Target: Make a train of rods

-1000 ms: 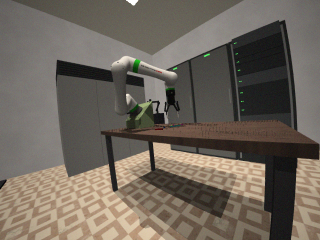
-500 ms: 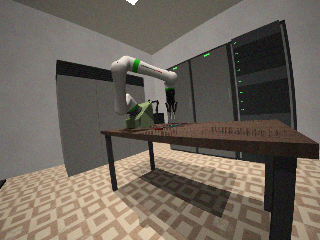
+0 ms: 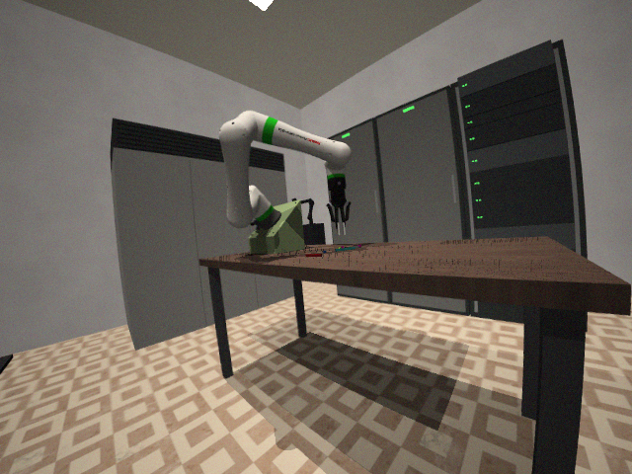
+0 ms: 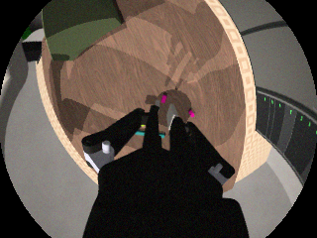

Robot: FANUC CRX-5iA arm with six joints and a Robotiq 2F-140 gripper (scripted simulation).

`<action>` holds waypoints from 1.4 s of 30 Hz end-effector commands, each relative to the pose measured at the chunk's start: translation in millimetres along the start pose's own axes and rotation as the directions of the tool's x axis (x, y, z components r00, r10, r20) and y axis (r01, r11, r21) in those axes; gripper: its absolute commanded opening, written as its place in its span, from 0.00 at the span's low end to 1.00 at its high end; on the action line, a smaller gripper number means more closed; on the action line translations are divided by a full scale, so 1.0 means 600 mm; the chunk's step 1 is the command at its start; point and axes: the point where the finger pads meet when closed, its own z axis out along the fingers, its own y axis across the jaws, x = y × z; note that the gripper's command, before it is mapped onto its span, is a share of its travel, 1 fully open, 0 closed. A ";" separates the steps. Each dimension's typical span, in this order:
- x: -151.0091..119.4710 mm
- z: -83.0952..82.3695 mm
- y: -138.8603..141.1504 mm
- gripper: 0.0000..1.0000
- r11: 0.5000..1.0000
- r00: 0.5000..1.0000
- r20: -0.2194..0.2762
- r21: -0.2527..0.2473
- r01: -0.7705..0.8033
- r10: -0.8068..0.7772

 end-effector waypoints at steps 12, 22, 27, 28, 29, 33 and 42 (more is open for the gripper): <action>0.000 0.005 0.000 0.15 1.000 1.000 0.000 0.000 0.000 0.000; 0.000 0.024 0.000 0.15 1.000 1.000 0.000 0.000 0.000 0.000; 0.000 0.031 0.001 0.15 1.000 1.000 0.000 0.000 0.000 0.000; 0.000 0.034 0.001 0.15 1.000 1.000 0.000 0.000 0.000 0.000; 0.000 0.037 0.001 0.15 1.000 1.000 0.000 0.000 0.000 0.000; 0.000 0.048 0.001 0.15 1.000 1.000 0.000 0.000 0.000 0.000; 0.001 0.067 0.001 0.15 1.000 1.000 0.000 0.000 0.000 0.000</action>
